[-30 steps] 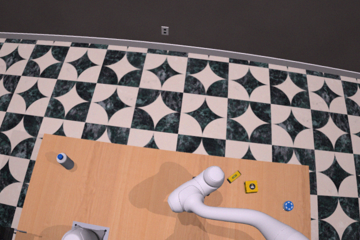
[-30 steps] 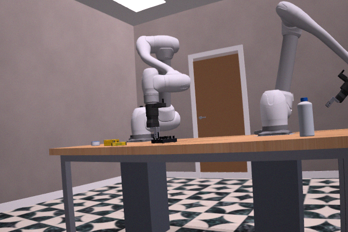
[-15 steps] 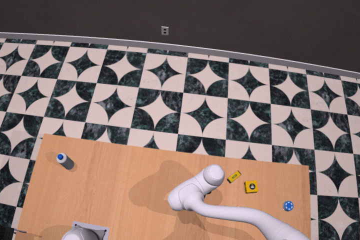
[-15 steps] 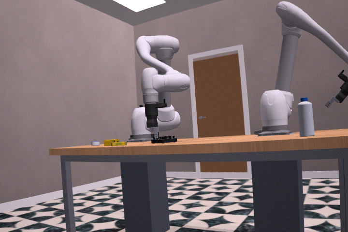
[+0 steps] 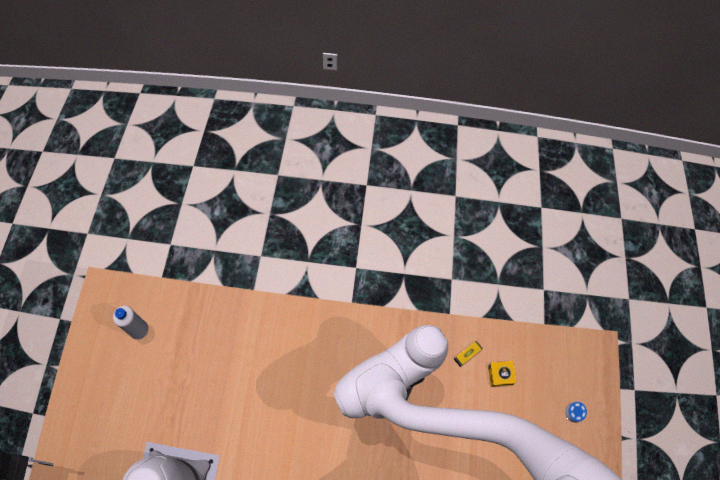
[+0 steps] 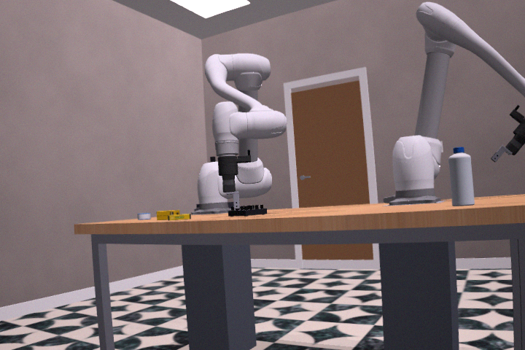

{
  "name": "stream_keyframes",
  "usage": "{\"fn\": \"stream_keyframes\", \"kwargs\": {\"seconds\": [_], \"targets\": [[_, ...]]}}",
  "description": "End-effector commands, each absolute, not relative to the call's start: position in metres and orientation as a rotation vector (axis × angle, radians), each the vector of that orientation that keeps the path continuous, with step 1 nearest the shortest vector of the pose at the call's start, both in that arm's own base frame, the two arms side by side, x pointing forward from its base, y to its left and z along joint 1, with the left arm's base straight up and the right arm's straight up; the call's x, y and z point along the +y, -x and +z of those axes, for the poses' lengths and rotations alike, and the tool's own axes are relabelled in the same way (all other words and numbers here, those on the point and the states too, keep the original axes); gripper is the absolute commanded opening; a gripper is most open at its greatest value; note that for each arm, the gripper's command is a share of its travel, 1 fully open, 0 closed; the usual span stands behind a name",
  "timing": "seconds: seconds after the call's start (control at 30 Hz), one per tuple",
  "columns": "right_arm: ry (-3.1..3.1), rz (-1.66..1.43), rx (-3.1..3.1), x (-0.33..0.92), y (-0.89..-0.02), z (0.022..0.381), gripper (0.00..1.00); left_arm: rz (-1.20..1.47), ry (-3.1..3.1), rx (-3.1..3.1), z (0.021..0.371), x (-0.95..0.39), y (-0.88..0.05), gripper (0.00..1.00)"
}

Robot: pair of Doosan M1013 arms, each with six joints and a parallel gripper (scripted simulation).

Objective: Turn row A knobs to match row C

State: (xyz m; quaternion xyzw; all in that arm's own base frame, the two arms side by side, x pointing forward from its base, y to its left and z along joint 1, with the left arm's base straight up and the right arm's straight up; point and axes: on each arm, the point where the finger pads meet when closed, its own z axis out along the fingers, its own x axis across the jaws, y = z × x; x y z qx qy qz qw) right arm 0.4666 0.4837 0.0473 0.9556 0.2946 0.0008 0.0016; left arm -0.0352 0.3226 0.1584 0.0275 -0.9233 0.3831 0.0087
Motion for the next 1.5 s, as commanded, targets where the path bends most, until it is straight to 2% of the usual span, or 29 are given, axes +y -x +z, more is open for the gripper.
{"fn": "stream_keyframes", "kwargs": {"seconds": [0.0,0.8,1.47], "targets": [[-2.960,0.002,1.054,0.4842,-0.4669,0.0483,0.30,1.195,-0.086,-2.885,0.1588,0.3229,0.0353,1.00],[-2.629,0.002,1.721,0.4842,-0.4669,0.0483,0.30,1.195,-0.086,-2.885,0.1588,0.3229,0.0353,1.00],[-2.488,0.002,1.919,0.4843,-0.4669,0.0483,0.30,1.195,-0.086,-2.885,0.1588,0.3229,0.0353,1.00]]}}
